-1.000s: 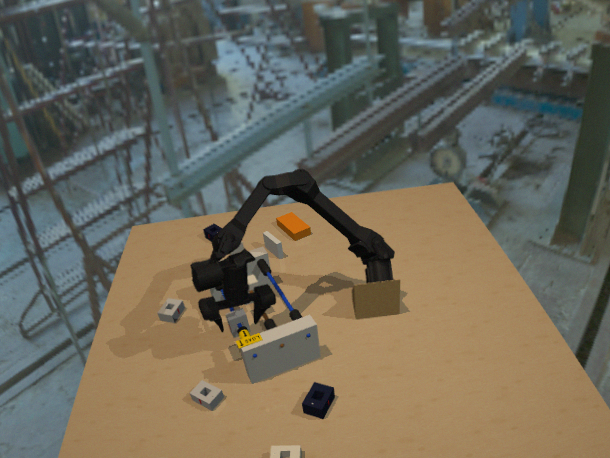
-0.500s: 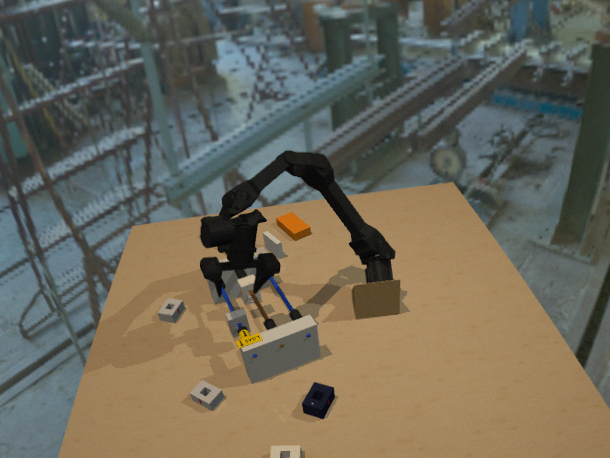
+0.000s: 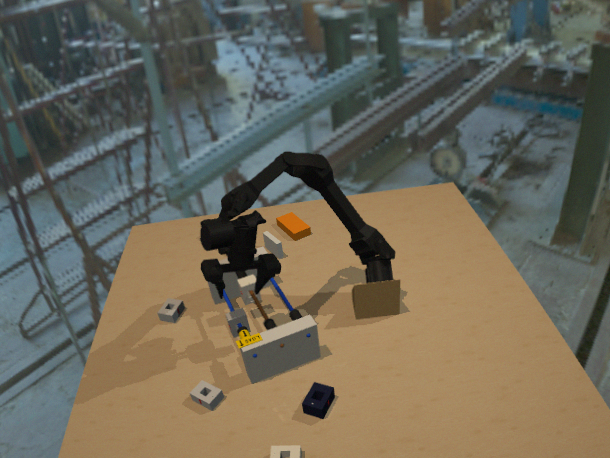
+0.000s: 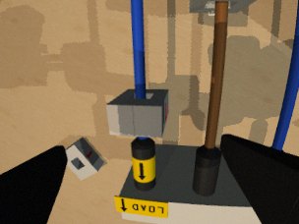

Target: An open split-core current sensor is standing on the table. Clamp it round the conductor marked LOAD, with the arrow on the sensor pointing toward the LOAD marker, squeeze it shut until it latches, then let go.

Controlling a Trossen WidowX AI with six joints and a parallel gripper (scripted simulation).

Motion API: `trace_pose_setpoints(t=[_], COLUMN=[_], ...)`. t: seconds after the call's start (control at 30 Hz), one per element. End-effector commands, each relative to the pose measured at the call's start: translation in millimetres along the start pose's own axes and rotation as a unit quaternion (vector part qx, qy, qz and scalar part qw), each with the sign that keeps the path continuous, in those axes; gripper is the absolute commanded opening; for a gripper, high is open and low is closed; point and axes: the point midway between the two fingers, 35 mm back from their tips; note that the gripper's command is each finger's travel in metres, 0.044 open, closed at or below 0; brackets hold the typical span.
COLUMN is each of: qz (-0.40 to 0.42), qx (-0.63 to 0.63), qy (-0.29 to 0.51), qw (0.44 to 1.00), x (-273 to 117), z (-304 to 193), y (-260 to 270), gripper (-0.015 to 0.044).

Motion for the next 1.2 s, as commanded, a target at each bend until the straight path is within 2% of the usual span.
trace_pose_setpoints(t=[0.0, 0.9, 1.0, 1.17], qz=[-0.002, -0.002, 0.003, 0.048], qx=[0.001, 0.001, -0.053, -0.238], qy=[0.001, 0.001, -0.045, -0.212], qw=[1.0, 1.0, 0.998, 0.947], x=[0, 0, -2, -14], z=[0, 0, -18, -73], y=[-1, -1, -10, -43], gripper=[0.044, 0.044, 0.044, 0.044])
Point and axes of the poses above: the point midway between the two fingers, 35 mm back from their tips, its own x axis out along the fingers, its own y axis across the jaws, z = x × y, and after that the axes turned 6 degrees about x, right-handed
